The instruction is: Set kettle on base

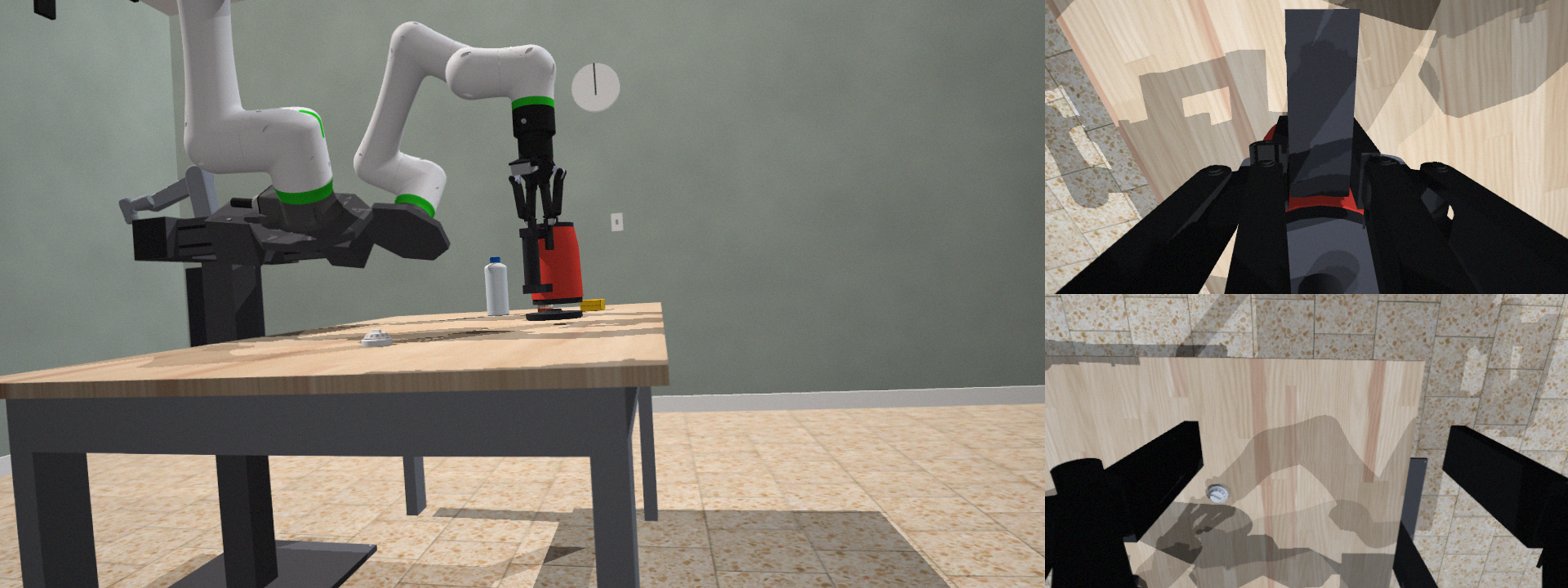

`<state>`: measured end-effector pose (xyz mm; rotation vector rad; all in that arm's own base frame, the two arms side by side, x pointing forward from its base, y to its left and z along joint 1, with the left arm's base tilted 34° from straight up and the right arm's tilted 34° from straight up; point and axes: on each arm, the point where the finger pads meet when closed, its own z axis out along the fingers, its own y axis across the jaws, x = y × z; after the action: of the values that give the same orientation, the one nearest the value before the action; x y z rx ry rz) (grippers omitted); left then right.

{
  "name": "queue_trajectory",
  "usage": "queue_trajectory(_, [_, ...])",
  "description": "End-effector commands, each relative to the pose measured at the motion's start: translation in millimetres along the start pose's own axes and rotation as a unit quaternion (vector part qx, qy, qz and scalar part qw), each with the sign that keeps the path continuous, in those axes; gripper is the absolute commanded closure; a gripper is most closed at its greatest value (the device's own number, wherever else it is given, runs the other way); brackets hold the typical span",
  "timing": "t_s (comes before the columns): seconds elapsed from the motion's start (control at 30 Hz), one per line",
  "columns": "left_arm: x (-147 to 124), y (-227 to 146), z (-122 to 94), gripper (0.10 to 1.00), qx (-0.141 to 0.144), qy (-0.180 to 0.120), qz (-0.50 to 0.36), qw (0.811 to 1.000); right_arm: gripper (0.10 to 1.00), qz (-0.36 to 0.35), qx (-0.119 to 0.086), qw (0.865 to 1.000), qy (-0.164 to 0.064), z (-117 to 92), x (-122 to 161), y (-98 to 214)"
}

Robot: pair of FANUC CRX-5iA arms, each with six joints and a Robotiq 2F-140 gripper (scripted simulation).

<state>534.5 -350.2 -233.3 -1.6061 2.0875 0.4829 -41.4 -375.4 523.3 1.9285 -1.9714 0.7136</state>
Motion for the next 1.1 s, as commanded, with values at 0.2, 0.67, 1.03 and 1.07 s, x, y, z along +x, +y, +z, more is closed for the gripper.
queue_trajectory(0.2, [-20.5, 10.3, -1.6, 0.999, 0.002, 0.001, 0.0, 1.0, 0.098, 0.0, 0.0, 1.0, 0.001, -1.1, 0.3, 0.3])
queue_trajectory(0.67, [-64.0, 33.5, -1.4, 0.999, 0.002, 0.001, 0.0, 1.0, 0.098, 0.0, 0.0, 1.0, 0.001, -1.1, 0.3, 0.3])
queue_trajectory(1.03, [-94.8, 49.9, -1.3, 0.999, 0.002, 0.001, 0.0, 1.0, 0.098, 0.0, 0.0, 1.0, 0.001, -1.1, 0.3, 0.3])
queue_trajectory(1.07, [-98.2, 51.7, -1.3, 0.999, 0.002, 0.001, 0.0, 1.0, 0.098, 0.0, 0.0, 1.0, 0.001, -1.1, 0.3, 0.3])
